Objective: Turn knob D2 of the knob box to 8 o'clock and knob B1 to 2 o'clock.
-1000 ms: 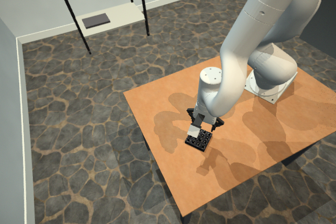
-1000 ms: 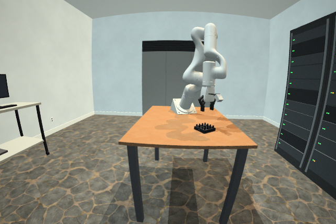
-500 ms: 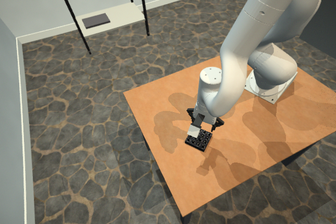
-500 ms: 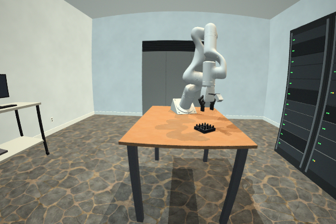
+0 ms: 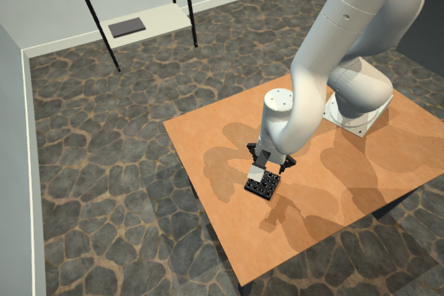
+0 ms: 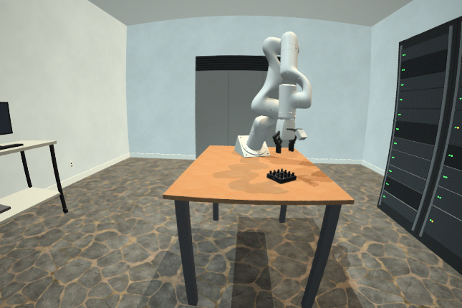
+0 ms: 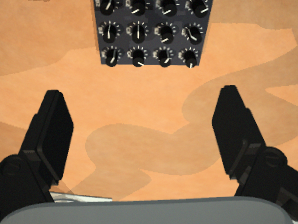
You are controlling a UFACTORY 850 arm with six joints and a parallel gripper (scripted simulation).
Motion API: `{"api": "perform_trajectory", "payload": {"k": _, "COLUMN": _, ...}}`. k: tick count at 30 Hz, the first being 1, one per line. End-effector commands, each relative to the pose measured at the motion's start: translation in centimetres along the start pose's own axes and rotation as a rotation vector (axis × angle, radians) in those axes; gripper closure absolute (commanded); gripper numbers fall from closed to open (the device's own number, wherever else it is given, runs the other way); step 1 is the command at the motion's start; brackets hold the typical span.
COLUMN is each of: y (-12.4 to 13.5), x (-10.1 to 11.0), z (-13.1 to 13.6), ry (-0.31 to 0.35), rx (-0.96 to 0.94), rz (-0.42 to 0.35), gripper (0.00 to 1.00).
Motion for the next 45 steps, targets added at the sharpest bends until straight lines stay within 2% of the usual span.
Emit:
{"api": "perform_trajectory", "payload": {"k": 1, "y": -0.1, "x": 0.0, "z": 0.0, "ry": 0.001, "rx": 0.002, "rz": 0.001, "gripper": 0.00}}
{"api": "perform_trajectory", "payload": {"k": 9, "y": -0.3, "x": -0.1, "z": 0.2, "ry": 0.001, "rx": 0.087, "rz": 0.001, "gripper": 0.00}}
{"api": "perform_trajectory", "payload": {"k": 21, "y": -1.1, "x": -0.9, "z": 1.0, "ry": 0.001, "rx": 0.500, "rz": 0.002, "gripper": 0.00}}
{"api": "perform_trajectory", "payload": {"k": 23, "y": -1.1, "x": -0.9, "z": 1.0, "ry": 0.001, "rx": 0.500, "rz": 0.002, "gripper": 0.00}}
{"api": "perform_trajectory", "payload": {"k": 25, "y": -1.4, "x": -1.1, "z": 1.2, "ry": 0.001, "rx": 0.616, "rz": 0.002, "gripper": 0.00}}
{"api": "perform_trajectory", "payload": {"k": 38, "y": -2.2, "x": -2.0, "z": 1.9, "ry": 0.002, "rx": 1.011, "rz": 0.002, "gripper": 0.00}}
{"api": "perform_trajectory", "payload": {"k": 40, "y": -2.2, "x": -2.0, "z": 1.9, "ry": 0.002, "rx": 1.011, "rz": 0.002, "gripper": 0.00}}
{"api": "perform_trajectory", "payload": {"k": 41, "y": -2.4, "x": -2.2, "z": 2.1, "ry": 0.002, "rx": 1.089, "rz": 0.001, "gripper": 0.00}}
{"api": "perform_trajectory", "payload": {"k": 45, "y": -2.6, "x": -2.4, "z": 2.3, "ry": 0.002, "rx": 1.204, "rz": 0.001, "gripper": 0.00}}
Point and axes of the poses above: the point where the finger pads meet when closed, its own x axis back along the fingers, its own z axis across the jaws, y = z × x, the point moved 2 cm from there along x, back along the fingers, and after that the axes turned 13 degrees about x, right-handed, at the moved point
